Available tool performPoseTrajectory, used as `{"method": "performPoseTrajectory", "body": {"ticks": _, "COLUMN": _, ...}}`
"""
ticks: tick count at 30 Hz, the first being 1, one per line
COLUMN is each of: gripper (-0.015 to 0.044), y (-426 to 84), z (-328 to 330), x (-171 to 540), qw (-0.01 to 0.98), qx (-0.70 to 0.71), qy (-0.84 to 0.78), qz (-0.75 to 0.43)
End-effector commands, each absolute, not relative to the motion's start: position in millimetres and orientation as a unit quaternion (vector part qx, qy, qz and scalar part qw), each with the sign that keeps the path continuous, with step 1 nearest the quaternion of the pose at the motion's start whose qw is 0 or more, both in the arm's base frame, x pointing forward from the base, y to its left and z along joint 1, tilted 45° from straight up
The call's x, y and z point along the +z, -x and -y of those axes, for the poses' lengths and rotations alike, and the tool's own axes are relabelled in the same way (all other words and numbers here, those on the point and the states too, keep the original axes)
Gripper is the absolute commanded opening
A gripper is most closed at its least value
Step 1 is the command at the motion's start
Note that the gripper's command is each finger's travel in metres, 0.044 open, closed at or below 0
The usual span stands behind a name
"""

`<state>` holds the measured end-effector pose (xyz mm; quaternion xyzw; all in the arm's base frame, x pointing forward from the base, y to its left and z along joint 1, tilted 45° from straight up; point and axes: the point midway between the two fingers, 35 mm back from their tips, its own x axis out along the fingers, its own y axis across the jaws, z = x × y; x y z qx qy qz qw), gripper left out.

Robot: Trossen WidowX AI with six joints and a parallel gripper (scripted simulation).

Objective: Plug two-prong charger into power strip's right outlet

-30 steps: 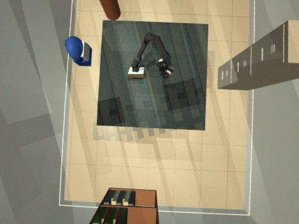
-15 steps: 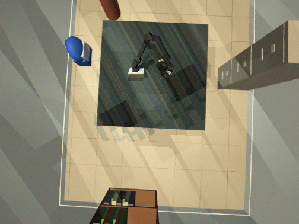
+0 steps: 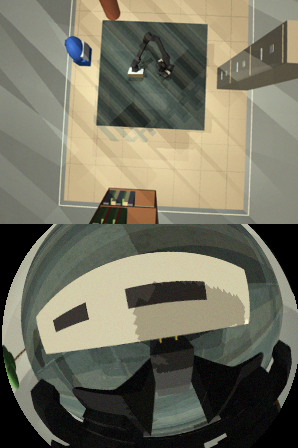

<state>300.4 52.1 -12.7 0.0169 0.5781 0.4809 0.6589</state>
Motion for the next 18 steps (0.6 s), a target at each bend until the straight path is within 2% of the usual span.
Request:
{"method": "performPoseTrajectory", "body": {"ticks": 1, "gripper": 0.0000, "y": -298.6, "z": -51.5, "x": -13.4, "qw": 0.659, "qx": 0.482, "qy": -0.017, "qz": -0.578}}
{"method": "performPoseTrajectory", "body": {"ticks": 18, "gripper": 0.0000, "y": -297.1, "z": -50.6, "x": -14.2, "qw": 0.659, "qx": 0.482, "qy": -0.017, "qz": -0.578}}
